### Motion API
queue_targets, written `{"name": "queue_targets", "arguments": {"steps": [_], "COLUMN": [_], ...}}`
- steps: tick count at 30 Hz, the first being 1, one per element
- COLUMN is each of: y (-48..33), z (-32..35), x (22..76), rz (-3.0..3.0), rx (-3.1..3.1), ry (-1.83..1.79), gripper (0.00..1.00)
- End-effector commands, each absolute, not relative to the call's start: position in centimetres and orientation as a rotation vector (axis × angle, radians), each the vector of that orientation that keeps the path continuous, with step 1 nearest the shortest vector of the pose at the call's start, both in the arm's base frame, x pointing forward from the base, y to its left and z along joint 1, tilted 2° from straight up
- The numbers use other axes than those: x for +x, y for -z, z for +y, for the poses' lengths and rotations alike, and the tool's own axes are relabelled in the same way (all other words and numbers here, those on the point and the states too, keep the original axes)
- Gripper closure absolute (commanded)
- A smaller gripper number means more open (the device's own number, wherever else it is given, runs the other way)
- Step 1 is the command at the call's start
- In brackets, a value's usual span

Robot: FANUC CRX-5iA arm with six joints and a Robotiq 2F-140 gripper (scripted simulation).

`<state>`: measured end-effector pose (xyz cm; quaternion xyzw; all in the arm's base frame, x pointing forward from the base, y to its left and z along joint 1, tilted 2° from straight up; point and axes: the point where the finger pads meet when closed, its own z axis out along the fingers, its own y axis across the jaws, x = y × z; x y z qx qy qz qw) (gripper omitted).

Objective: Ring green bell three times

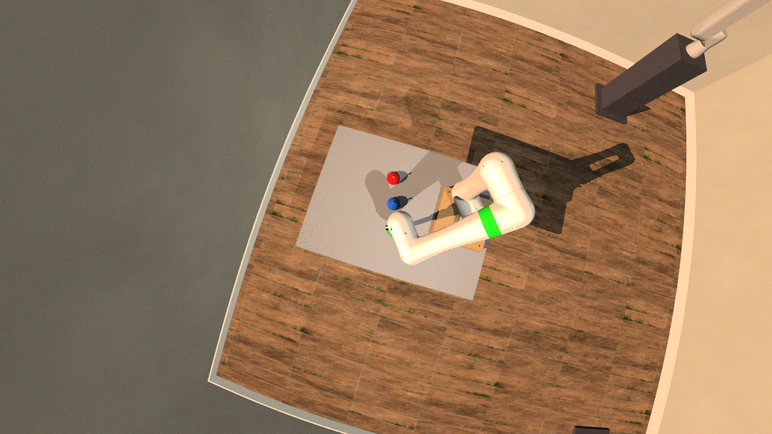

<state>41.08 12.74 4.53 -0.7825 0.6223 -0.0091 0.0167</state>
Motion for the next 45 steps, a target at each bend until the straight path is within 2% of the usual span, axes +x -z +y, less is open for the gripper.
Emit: {"name": "queue_targets", "arguments": {"steps": [1,45], "y": [-4.32,-3.72], "z": [12.75,12.75], "x": [41.11,41.13], "rz": [1.934,1.934], "rx": [-2.432,-2.432], "ry": [0.029,0.029], "gripper": [1.0,1.0]}}
